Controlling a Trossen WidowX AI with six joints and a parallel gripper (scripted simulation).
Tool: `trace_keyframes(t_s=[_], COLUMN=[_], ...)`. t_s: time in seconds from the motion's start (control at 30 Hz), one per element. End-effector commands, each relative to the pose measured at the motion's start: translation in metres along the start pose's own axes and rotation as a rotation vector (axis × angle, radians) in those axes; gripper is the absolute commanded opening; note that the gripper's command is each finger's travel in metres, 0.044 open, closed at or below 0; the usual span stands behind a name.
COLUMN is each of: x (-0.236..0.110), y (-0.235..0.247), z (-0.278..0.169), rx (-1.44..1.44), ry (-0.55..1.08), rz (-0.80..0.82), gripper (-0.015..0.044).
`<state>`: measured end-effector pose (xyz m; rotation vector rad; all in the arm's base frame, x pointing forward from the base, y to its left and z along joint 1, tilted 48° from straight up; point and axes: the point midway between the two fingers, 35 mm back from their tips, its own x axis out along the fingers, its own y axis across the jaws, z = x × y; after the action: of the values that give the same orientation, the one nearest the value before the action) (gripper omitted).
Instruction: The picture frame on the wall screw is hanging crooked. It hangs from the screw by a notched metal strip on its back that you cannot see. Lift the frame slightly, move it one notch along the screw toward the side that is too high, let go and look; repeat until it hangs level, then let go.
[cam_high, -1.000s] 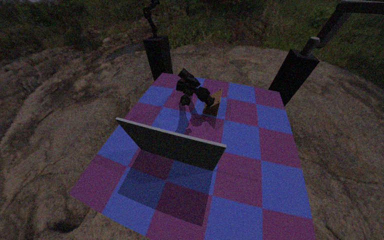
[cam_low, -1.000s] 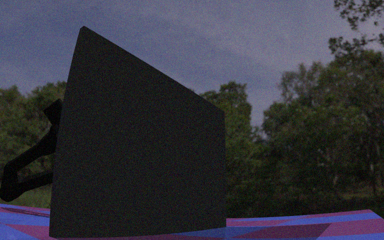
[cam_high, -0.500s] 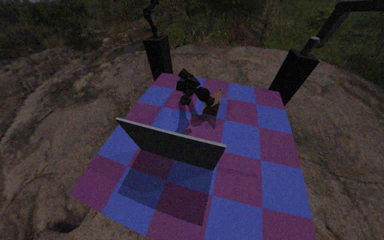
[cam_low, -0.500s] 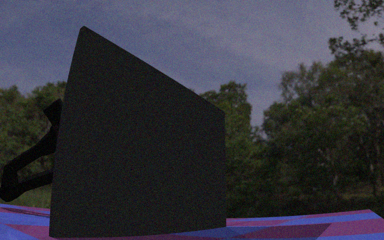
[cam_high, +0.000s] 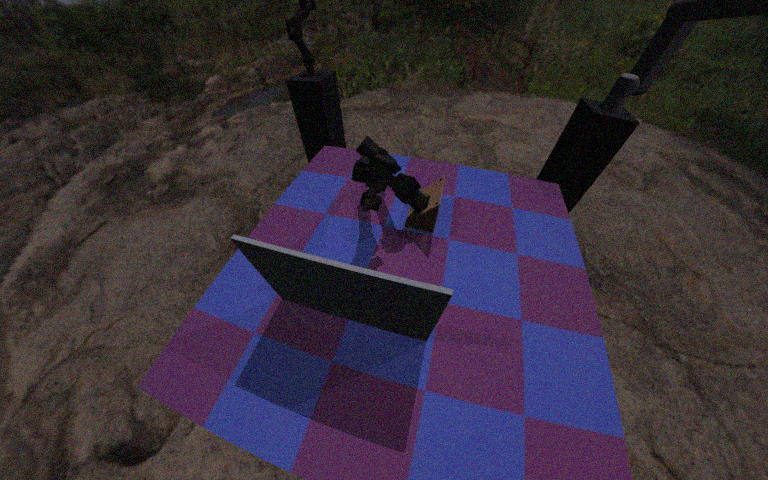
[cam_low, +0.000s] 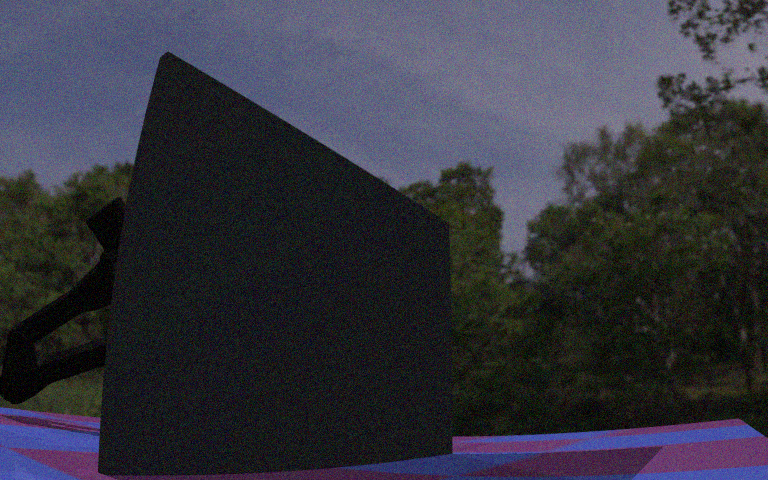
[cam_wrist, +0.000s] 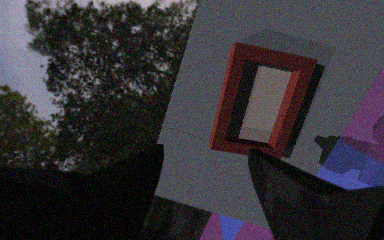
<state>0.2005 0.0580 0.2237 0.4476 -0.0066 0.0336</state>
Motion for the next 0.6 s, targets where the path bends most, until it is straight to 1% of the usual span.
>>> trace_keyframes(t_s=[0.0,0.27,0.4,0.57], x=[0.000,0.004,0.028,0.058], y=[-0.001,0.000,-0.002,-0.019], z=[0.000,-0.001,-0.004,-0.006], rx=[-0.007,0.008,0.052,0.110], ry=[0.000,-0.001,-0.004,-0.007], rz=[-0.004,0.000,0.000,0.001], gripper=[0.0260,0.0260,0.0260,0.0260])
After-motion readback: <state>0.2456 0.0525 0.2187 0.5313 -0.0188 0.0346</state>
